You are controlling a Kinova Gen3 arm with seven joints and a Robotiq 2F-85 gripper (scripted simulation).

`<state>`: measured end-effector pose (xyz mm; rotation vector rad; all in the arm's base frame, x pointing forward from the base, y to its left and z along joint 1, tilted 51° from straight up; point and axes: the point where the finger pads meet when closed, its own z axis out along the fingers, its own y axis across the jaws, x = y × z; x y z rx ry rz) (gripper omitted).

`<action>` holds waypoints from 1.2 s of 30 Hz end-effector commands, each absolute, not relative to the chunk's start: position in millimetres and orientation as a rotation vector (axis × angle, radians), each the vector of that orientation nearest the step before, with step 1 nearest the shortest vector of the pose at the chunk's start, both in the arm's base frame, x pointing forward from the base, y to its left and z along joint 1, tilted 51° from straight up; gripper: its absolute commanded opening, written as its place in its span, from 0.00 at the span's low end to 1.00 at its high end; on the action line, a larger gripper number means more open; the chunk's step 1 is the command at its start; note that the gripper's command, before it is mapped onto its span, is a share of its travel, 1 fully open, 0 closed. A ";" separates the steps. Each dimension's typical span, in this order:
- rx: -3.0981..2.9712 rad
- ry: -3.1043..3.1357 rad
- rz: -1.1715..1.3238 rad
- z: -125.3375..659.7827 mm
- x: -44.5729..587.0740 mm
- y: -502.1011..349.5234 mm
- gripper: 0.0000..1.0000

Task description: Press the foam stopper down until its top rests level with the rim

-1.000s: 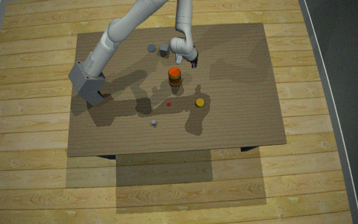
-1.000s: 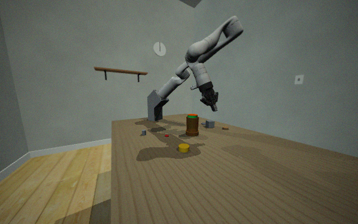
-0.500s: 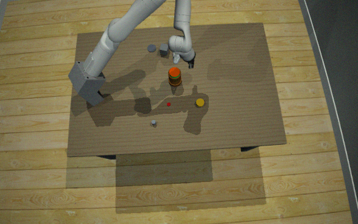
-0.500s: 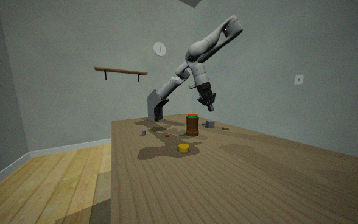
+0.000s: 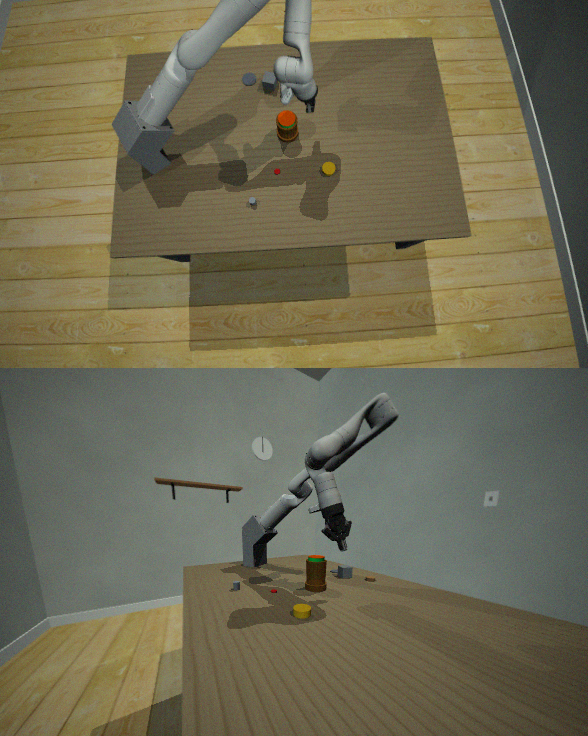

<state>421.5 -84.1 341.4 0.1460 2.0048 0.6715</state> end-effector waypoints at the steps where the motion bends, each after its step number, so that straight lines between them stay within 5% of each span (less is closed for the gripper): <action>1: 0.152 2.034 0.652 333.4 415.0 -84.4 0.00; 36: 0.180 2.160 0.567 296.6 387.9 -87.3 0.00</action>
